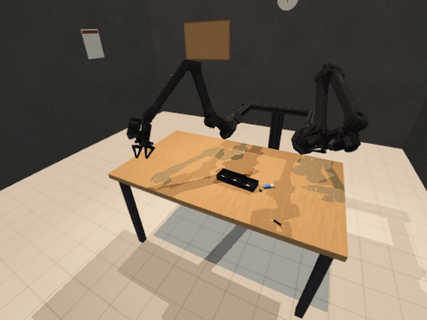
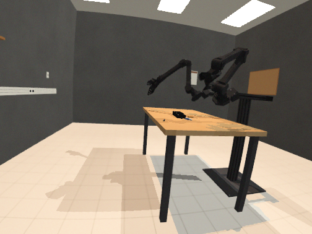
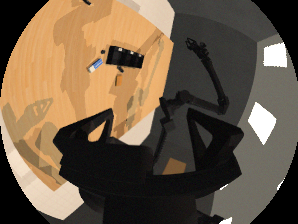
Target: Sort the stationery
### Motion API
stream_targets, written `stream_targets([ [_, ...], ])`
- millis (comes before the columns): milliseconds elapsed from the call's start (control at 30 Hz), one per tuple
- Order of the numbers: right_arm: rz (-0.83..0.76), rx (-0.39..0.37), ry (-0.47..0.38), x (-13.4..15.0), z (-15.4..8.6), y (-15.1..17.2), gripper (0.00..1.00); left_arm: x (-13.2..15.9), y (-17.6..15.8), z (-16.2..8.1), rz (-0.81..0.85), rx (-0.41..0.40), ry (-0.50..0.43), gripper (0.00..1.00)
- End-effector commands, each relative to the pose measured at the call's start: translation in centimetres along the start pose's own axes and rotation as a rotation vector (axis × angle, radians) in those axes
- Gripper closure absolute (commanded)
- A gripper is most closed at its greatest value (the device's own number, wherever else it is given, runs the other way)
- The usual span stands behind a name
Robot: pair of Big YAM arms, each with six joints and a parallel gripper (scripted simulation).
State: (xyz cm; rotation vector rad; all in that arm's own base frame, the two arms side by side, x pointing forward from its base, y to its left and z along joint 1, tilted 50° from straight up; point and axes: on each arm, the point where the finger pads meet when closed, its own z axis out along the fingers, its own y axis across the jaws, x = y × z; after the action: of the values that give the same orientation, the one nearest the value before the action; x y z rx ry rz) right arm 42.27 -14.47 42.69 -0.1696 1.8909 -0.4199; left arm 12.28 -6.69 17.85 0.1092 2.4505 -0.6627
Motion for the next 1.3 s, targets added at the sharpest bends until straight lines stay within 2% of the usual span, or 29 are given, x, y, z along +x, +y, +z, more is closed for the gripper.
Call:
stream_targets([
  [0, 0.078, -0.055, 0.062, 1.5, 2.1, 2.6, 0.0, 0.3, 0.0, 0.0, -0.029, -0.001, 0.0, 0.0],
  [33, 0.074, -0.044, 0.036, 1.2, 2.5, 3.0, 0.0, 0.3, 0.0, 0.0, -0.029, -0.001, 0.0, 0.0],
  [100, 0.074, -0.044, 0.036, 1.4, 2.7, 3.2, 0.0, 0.3, 0.0, 0.0, -0.029, -0.001, 0.0, 0.0],
  [167, 0.129, -0.08, 0.087, 0.0, 2.8, 3.7, 0.0, 0.3, 0.0, 0.0, -0.029, -0.001, 0.0, 0.0],
  [200, 0.137, -0.086, 0.097, 0.4, 3.2, 4.4, 0.0, 0.3, 0.0, 0.0, -0.029, -0.001, 0.0, 0.0],
  [233, 0.141, -0.102, 0.142, 3.3, 4.0, 6.2, 0.0, 0.3, 0.0, 0.0, -0.029, -0.001, 0.0, 0.0],
  [300, 0.139, -0.093, 0.116, 3.2, 4.5, 6.8, 0.0, 0.3, 0.0, 0.0, -0.029, -0.001, 0.0, 0.0],
  [333, 0.164, -0.117, 0.172, 3.6, 4.6, 7.6, 0.0, 0.3, 0.0, 0.0, -0.029, -0.001, 0.0, 0.0],
  [367, 0.188, -0.125, 0.176, 1.9, 4.6, 7.5, 0.0, 0.3, 0.0, 0.0, -0.029, -0.001, 0.0, 0.0],
  [433, 0.188, -0.125, 0.176, 1.9, 4.6, 7.5, 0.0, 0.3, 0.0, 0.0, -0.029, -0.001, 0.0, 0.0],
  [467, 0.192, -0.127, 0.181, 2.3, 4.9, 8.2, 0.0, 0.3, 0.0, 0.0, -0.029, -0.001, 0.0, 0.0],
  [500, 0.192, -0.133, 0.199, 4.5, 5.5, 9.7, 0.0, 0.3, 0.0, 0.0, -0.029, -0.001, 0.0, 0.0],
  [533, 0.192, -0.133, 0.199, 4.9, 5.8, 10.5, 0.0, 0.3, 0.0, 0.0, -0.029, -0.001, 0.0, 0.0],
  [567, 0.212, -0.154, 0.267, 5.8, 5.8, 11.4, 0.0, 0.3, 0.0, 0.0, -0.029, -0.001, 0.0, 0.0],
  [600, 0.233, -0.158, 0.267, 3.7, 5.9, 11.2, 0.0, 0.3, 0.0, 0.0, -0.029, -0.001, 0.0, 0.0],
  [633, 0.233, -0.16, 0.273, 4.4, 6.1, 12.1, 0.0, 0.3, 0.0, 0.0, -0.029, -0.001, 0.0, 0.0],
  [667, 0.231, -0.167, 0.301, 6.7, 6.4, 13.6, 0.0, 0.3, 0.0, 0.0, -0.029, -0.001, 0.0, 0.0],
  [733, 0.233, -0.163, 0.284, 6.8, 6.7, 14.4, 0.0, 0.3, 0.0, 0.0, -0.029, -0.001, 0.0, 0.0],
  [800, 0.264, -0.179, 0.354, 5.7, 6.8, 15.2, 0.0, 0.3, 0.0, 0.0, -0.029, -0.001, 0.0, 0.0],
  [867, 0.259, -0.186, 0.391, 8.8, 6.9, 17.5, 0.0, 0.3, 0.0, 0.0, -0.029, -0.001, 0.0, 0.0],
  [1000, 0.262, -0.183, 0.37, 8.8, 7.2, 18.2, 0.0, 0.3, 0.0, 0.0, -0.029, -0.001, 0.0, 0.0],
  [1033, 0.274, -0.186, 0.404, 7.4, 7.2, 18.4, 0.0, 0.3, 0.0, 0.0, -0.029, -0.001, 0.0, 0.0],
  [1067, 0.282, -0.19, 0.439, 7.8, 7.2, 19.2, 0.0, 0.3, 0.0, 0.0, -0.029, -0.001, 0.0, 0.0],
  [1100, 0.282, -0.19, 0.439, 8.2, 7.2, 19.9, 0.0, 0.3, 0.0, 0.0, -0.029, -0.001, 0.0, 0.0],
  [1133, 0.274, -0.195, 0.476, 10.9, 7.0, 21.3, 0.0, 0.3, 0.0, 0.0, -0.029, -0.001, 0.0, 0.0],
  [1200, 0.279, -0.192, 0.453, 10.8, 7.2, 22.0, 0.0, 0.3, 0.0, 0.0, -0.029, -0.001, 0.0, 0.0],
  [1233, 0.286, -0.191, 0.49, 9.5, 7.2, 22.2, 0.0, 0.3, 0.0, 0.0, -0.029, -0.001, 0.0, 0.0],
  [1267, 0.288, -0.191, 0.52, 9.9, 7.1, 23.0, 0.0, 0.3, 0.0, 0.0, -0.029, -0.001, 0.0, 0.0],
])
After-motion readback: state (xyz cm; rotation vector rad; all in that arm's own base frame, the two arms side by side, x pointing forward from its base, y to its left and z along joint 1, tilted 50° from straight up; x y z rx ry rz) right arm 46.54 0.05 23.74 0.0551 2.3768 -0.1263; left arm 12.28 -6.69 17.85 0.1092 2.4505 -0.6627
